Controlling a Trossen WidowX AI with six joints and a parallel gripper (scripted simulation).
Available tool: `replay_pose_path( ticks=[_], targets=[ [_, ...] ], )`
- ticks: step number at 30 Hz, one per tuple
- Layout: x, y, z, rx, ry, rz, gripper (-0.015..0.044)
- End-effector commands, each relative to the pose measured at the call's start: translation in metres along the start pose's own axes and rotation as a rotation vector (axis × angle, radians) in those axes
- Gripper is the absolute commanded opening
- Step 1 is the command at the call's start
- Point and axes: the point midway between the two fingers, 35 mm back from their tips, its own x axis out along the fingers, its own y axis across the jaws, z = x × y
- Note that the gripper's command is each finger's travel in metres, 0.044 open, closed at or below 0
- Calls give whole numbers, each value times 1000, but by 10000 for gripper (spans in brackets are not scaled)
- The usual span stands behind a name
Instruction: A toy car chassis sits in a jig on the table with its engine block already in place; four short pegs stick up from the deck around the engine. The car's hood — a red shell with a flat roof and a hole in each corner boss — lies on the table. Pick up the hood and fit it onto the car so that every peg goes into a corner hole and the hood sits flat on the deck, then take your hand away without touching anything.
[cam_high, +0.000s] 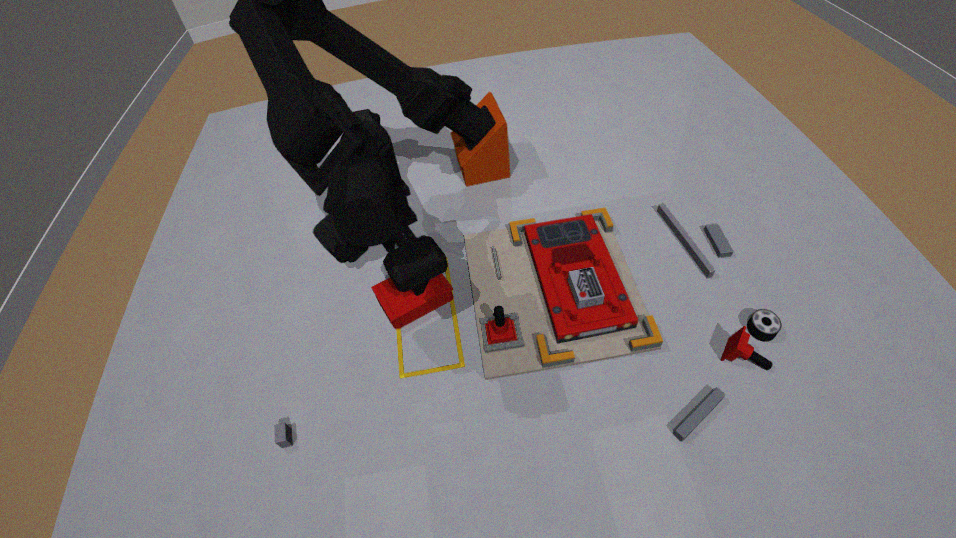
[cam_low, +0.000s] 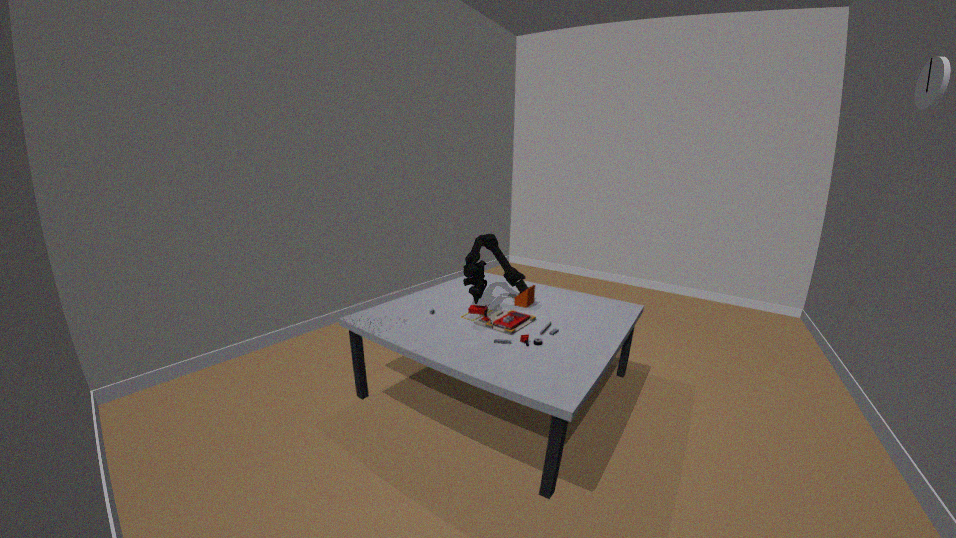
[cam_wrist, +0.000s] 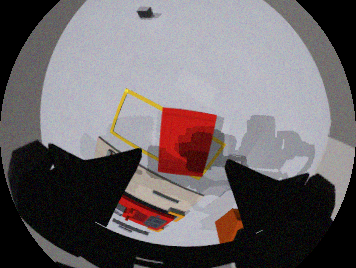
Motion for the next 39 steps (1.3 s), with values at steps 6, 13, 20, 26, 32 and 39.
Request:
replay_pose_path(
  ticks=[6, 13, 20, 26, 32, 39],
  targets=[
    [8, -1, -1, -5, 4, -3, 440],
    [12, 0, -1, -5, 4, -3, 440],
    [16, 0, -1, -5, 4, -3, 440],
    [20, -1, -2, -5, 3, -3, 440],
    [24, -1, -2, -5, 3, -3, 440],
    [28, -1, -2, -5, 2, -4, 440]
  ],
)
